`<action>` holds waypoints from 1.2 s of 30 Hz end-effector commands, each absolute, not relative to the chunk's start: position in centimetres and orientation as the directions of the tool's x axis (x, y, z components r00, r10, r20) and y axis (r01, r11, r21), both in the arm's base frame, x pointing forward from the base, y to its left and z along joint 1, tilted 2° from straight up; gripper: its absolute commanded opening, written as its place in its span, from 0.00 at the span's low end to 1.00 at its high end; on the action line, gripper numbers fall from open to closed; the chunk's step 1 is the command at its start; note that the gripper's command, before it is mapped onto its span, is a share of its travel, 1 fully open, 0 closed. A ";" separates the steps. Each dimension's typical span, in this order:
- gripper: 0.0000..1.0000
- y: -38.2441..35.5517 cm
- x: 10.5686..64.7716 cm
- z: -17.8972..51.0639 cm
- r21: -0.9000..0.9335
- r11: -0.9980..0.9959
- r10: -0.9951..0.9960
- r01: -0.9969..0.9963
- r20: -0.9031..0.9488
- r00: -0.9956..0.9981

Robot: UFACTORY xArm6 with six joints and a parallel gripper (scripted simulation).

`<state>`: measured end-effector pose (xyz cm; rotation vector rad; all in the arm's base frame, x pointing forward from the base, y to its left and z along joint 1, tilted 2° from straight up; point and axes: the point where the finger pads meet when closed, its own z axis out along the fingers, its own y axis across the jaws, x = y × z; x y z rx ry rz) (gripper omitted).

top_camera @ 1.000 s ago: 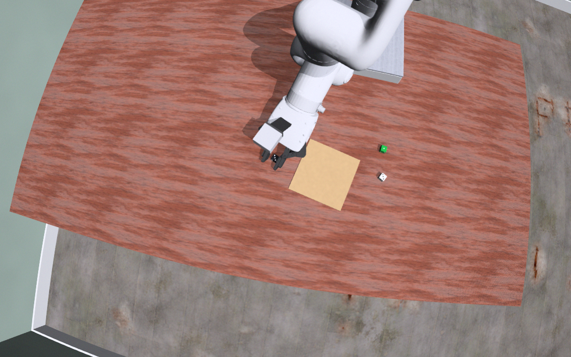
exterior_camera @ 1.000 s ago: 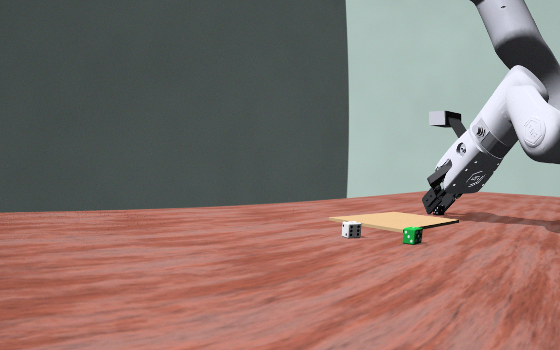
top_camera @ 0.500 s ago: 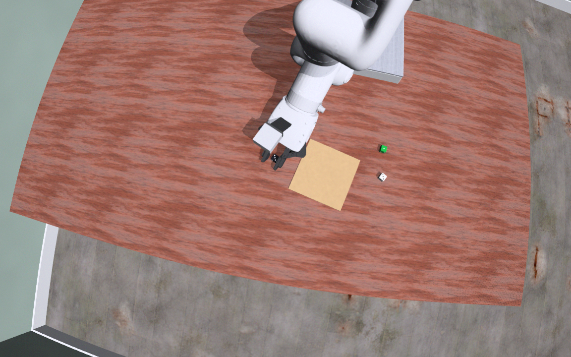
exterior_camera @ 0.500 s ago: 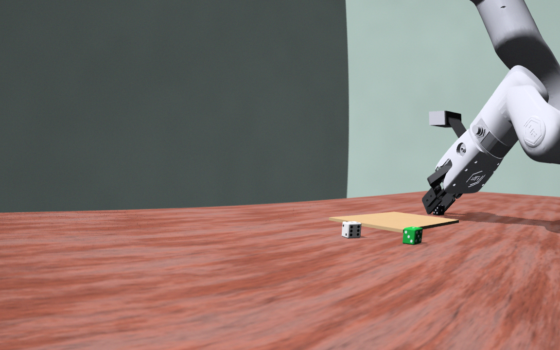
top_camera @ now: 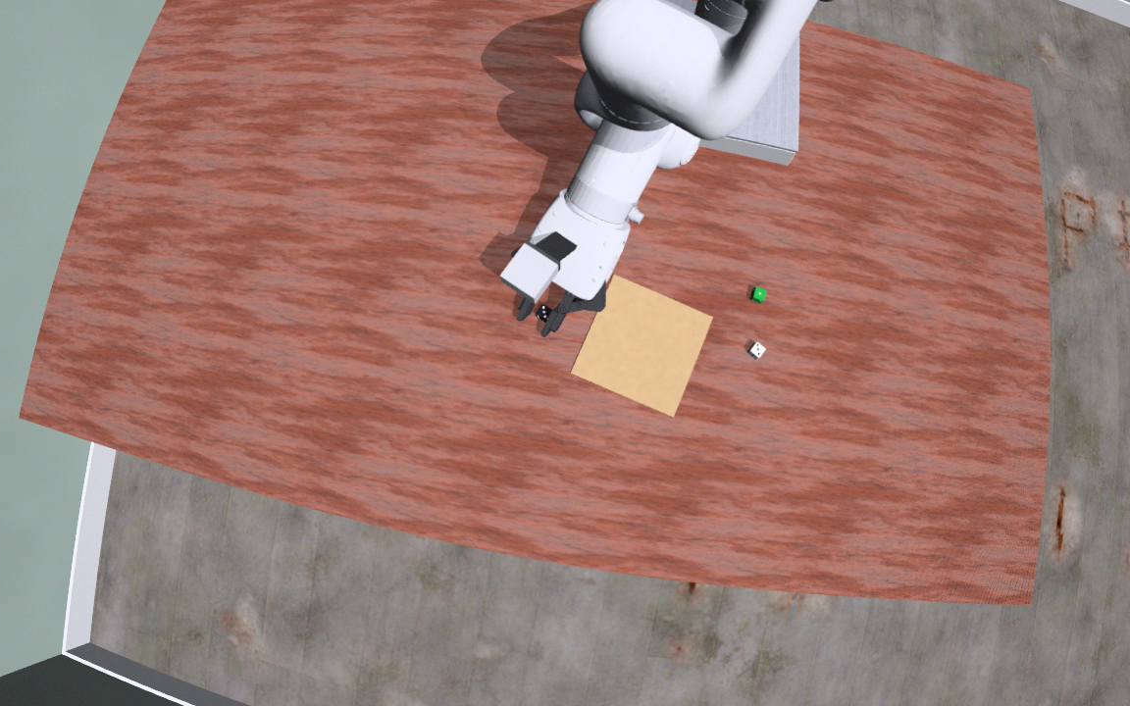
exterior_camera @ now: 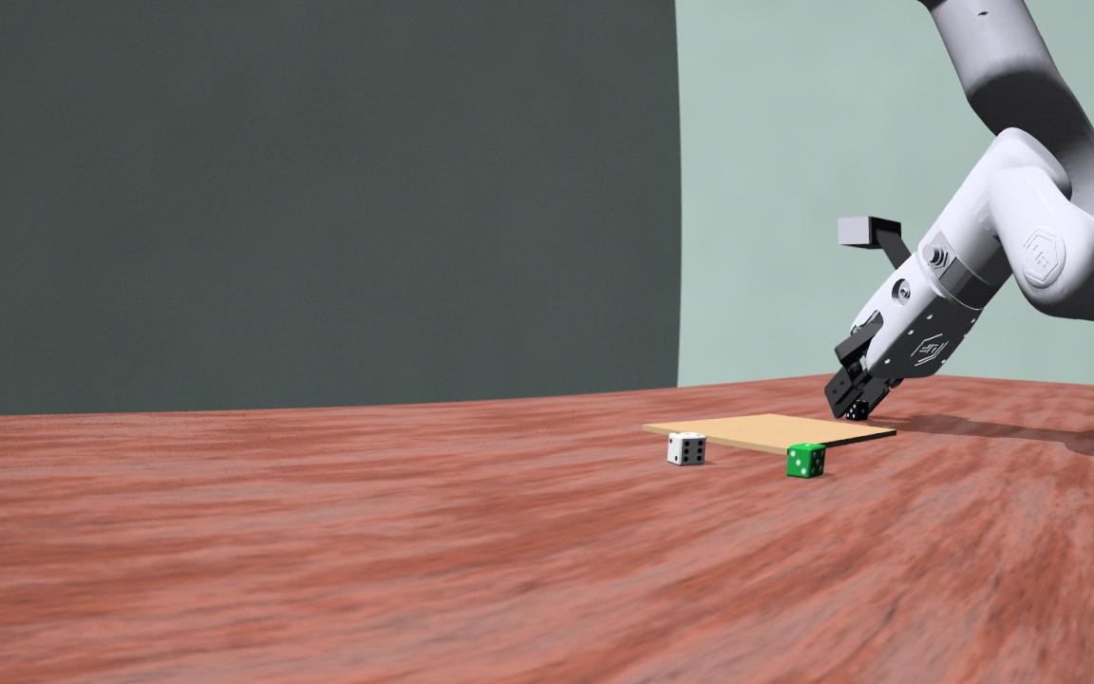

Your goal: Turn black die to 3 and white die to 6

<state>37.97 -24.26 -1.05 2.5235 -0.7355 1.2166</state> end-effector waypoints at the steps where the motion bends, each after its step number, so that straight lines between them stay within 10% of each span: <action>1: 0.31 -24.3 38.0 -1.0 0.001 -0.843 -0.333 -0.538 0.784 0.524; 36: 0.31 -22.2 34.7 2.6 0.001 -0.843 -0.333 -0.538 0.784 0.524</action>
